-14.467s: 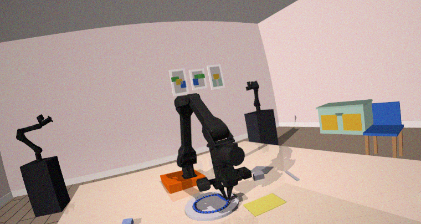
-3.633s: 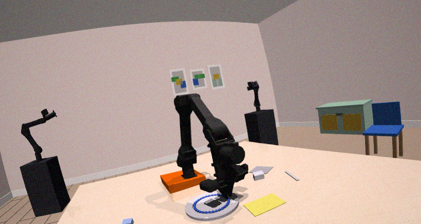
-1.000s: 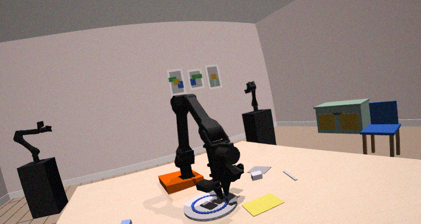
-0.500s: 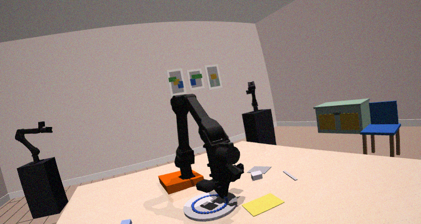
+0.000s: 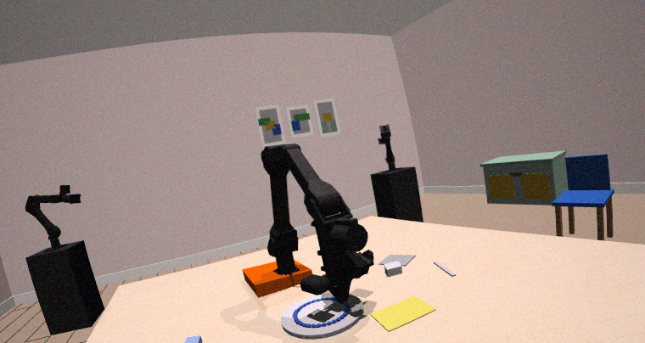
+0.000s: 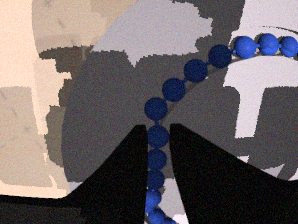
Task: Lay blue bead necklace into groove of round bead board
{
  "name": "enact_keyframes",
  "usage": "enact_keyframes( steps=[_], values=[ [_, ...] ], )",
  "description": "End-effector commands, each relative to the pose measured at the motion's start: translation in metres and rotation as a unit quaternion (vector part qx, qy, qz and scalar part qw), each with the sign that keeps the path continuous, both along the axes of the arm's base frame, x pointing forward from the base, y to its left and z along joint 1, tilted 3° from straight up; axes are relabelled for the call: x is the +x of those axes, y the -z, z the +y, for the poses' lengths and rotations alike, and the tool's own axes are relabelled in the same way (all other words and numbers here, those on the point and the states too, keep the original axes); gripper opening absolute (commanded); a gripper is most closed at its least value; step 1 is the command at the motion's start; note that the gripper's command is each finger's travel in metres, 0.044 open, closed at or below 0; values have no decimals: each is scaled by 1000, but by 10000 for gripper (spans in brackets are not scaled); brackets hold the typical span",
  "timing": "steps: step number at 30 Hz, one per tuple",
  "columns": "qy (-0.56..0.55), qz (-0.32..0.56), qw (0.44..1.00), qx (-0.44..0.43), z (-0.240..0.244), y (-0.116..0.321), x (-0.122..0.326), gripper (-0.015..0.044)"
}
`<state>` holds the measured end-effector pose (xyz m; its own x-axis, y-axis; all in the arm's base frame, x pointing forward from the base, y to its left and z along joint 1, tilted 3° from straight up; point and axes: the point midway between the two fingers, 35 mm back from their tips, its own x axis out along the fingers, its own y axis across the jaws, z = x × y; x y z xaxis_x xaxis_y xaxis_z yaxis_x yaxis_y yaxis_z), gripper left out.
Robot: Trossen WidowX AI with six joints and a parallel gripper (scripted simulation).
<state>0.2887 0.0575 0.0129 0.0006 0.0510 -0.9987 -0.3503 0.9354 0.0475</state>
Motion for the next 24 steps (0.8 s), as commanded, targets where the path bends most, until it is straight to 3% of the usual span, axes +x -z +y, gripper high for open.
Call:
enact_keyframes(
  steps=[1,24],
  values=[
    [0,0,1000,0,0,0,0,0],
    [-1,3,1000,0,3,-6,-2,0]
  ],
)
